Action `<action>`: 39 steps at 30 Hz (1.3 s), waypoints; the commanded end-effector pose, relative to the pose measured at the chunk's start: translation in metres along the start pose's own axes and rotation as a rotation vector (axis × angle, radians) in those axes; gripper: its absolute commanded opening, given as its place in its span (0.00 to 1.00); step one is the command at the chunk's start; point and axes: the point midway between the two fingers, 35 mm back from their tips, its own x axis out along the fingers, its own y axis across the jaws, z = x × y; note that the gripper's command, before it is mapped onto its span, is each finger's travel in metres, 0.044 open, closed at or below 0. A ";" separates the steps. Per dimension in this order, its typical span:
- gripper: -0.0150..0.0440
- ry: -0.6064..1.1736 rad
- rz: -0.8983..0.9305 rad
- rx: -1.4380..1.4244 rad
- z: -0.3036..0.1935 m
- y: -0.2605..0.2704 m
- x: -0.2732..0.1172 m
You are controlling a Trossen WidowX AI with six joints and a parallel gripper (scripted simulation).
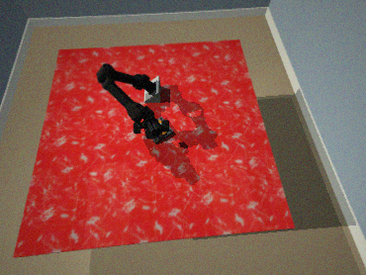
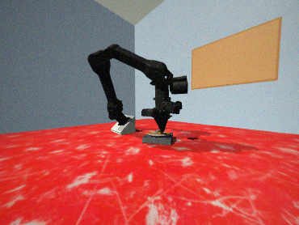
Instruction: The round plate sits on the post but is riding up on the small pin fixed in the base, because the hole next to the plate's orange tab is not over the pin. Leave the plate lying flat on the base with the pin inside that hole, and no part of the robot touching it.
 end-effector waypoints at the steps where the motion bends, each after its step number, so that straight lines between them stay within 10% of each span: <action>1: 0.25 0.014 -0.008 -0.011 -0.006 -0.003 0.004; 39: 0.25 0.011 -0.011 -0.019 -0.012 -0.008 -0.035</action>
